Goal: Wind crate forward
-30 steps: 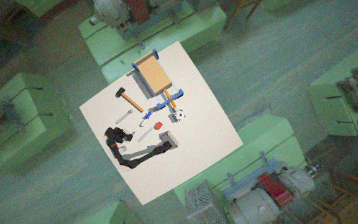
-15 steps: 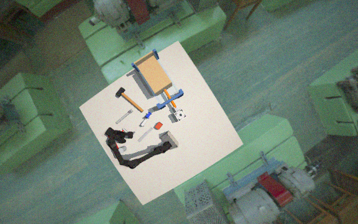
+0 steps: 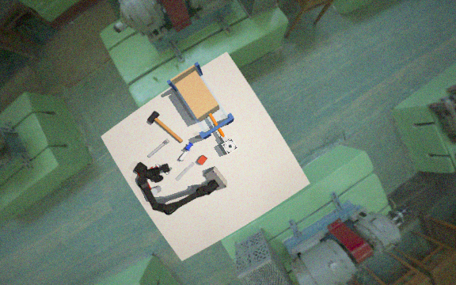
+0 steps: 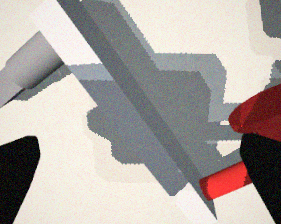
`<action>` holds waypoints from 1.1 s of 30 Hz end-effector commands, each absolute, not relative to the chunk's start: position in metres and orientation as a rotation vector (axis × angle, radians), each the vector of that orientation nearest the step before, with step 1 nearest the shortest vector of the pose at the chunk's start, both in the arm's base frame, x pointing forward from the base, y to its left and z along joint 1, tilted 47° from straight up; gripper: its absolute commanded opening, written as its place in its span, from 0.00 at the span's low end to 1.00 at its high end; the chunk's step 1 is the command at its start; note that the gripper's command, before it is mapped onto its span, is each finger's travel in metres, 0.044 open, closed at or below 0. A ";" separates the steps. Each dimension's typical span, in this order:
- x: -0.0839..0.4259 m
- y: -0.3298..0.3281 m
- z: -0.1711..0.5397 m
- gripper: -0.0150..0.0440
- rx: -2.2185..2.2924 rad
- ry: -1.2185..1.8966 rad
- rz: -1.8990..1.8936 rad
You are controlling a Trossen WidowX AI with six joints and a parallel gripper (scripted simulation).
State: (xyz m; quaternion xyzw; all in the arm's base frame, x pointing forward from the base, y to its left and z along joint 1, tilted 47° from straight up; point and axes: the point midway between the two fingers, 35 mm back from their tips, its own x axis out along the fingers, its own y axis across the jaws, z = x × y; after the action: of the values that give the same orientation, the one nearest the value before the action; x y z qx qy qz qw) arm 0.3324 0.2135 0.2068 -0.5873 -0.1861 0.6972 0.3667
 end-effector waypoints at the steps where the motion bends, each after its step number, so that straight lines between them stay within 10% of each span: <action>1: 0.331 0.215 0.206 1.00 -1.576 -0.578 1.794; 33: 0.302 0.219 0.206 1.00 -1.875 -1.060 1.738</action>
State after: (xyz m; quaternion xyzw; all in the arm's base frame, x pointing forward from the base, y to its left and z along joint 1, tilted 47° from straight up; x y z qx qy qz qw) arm 0.3074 0.2168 0.2093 -0.6683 -0.3762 0.6133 0.1891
